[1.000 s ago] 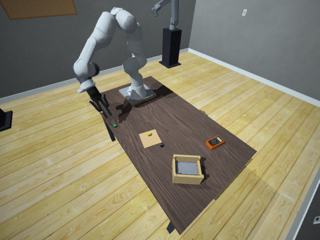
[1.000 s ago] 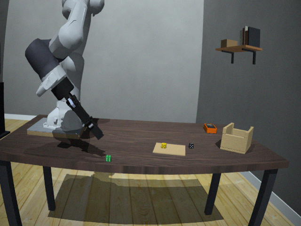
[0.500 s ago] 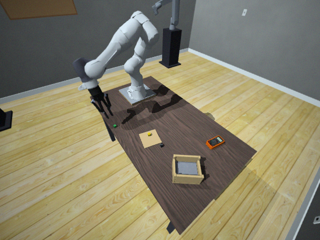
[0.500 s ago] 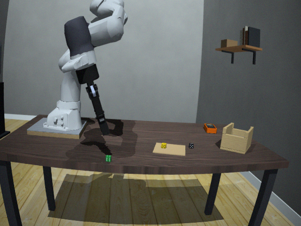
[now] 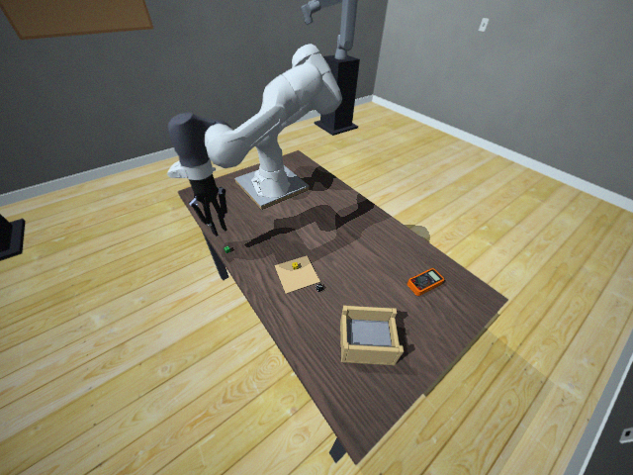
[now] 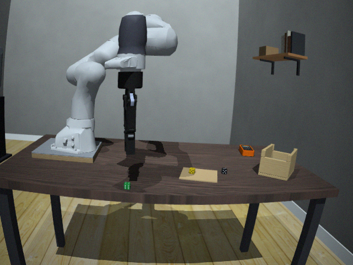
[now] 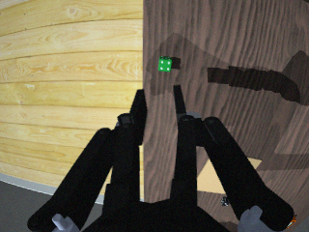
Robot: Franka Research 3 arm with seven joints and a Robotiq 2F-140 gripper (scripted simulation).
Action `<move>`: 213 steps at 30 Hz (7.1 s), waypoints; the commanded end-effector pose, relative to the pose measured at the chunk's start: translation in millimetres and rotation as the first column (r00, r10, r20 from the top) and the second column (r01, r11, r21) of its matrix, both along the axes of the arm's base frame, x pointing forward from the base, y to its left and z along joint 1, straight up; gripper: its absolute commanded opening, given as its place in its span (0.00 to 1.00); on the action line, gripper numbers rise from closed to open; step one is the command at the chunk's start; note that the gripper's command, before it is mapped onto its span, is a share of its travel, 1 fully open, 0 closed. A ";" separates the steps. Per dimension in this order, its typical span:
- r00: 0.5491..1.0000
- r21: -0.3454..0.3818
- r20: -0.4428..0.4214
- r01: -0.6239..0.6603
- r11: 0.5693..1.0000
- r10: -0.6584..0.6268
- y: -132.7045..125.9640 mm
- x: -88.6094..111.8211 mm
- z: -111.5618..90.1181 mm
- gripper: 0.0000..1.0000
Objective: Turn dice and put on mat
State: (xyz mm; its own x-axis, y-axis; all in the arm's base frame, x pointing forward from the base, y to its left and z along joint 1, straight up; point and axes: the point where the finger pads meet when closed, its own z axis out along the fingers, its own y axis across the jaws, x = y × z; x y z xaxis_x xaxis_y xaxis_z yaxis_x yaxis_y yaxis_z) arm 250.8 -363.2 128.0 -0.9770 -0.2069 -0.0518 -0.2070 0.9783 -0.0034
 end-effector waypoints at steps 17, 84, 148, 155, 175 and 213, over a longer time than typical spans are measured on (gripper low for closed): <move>0.971 -0.006 -0.052 0.232 0.973 -0.232 5.2 3.6 -1.3 1.00; 0.207 -0.007 -0.054 0.978 0.208 -0.977 7.4 -1.3 -29.9 1.00; -0.223 -0.007 -0.053 0.975 -0.223 -0.973 6.2 -5.3 -43.5 0.29; -0.223 -0.007 -0.053 0.975 -0.223 -0.973 6.2 -5.3 -44.2 0.29; -0.224 -0.008 -0.053 0.975 -0.224 -0.973 6.3 -5.1 -61.9 0.29; -0.224 -0.008 -0.053 0.975 -0.224 -0.973 6.4 -4.8 -95.3 0.29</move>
